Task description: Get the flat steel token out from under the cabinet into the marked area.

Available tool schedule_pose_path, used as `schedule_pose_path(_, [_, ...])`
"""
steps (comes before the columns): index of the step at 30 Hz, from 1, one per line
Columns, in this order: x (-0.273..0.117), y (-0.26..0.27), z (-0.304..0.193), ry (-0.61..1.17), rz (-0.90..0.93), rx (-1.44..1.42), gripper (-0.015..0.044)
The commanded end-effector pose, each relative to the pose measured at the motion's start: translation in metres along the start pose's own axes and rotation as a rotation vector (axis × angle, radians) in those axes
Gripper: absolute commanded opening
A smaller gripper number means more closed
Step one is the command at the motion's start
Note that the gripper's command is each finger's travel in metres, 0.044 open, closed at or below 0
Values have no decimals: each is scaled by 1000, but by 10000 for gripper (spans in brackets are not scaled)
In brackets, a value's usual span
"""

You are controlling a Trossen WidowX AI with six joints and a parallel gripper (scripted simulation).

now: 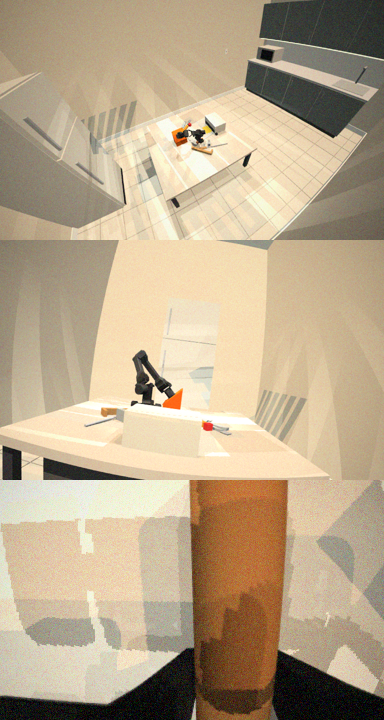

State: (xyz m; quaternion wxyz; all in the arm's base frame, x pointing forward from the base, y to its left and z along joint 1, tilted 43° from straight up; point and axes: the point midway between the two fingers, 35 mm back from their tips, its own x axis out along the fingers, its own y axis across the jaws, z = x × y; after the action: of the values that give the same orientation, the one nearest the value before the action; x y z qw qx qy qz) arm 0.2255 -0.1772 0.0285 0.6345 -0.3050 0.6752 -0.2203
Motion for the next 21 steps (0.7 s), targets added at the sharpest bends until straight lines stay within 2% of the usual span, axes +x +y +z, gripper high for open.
schedule_pose_path(1, [0,0,6,-1,0,-10,0])
schedule_pose_path(21, [0,1,31,-1,1,-30,0])
